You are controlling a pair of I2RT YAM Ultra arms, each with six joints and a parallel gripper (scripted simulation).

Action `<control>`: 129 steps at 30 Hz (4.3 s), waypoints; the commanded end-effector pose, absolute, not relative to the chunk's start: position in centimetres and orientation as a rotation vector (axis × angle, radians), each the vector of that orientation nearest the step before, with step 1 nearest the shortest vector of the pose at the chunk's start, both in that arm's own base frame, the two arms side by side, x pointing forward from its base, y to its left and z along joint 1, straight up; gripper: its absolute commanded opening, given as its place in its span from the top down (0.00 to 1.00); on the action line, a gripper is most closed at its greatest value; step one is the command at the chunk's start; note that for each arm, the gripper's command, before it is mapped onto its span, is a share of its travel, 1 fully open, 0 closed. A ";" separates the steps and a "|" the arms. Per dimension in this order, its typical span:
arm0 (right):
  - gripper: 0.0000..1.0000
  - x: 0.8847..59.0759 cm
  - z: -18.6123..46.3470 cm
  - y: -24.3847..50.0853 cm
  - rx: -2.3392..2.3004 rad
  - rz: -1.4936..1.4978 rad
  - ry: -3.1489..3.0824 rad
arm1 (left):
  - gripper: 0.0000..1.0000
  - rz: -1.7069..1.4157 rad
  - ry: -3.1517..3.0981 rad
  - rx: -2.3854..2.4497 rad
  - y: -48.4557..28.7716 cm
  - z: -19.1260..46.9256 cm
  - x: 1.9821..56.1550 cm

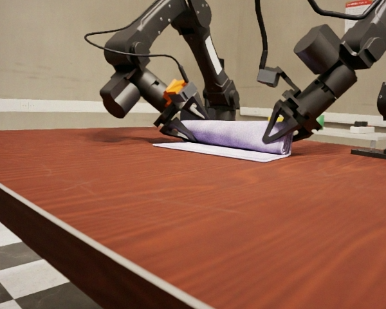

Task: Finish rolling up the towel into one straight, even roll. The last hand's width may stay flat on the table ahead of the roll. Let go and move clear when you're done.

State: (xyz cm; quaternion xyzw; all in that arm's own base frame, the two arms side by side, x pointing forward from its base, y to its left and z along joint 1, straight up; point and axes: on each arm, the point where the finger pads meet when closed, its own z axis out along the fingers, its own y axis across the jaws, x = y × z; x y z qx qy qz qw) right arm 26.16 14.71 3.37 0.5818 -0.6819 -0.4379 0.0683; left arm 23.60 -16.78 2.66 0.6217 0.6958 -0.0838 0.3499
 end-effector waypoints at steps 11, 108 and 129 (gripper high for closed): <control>0.15 27.3 4.6 14.6 1.790 -1.303 -2.058 | 0.62 -0.227 1.781 1.598 -17.6 3.7 24.6; 0.40 27.3 3.1 14.4 3.015 -0.599 -2.310 | 0.62 -1.472 2.368 1.364 -17.6 3.7 24.6; 0.64 27.3 3.1 14.4 3.015 -0.599 -2.310 | 0.62 -1.472 2.368 1.364 -17.6 3.7 24.6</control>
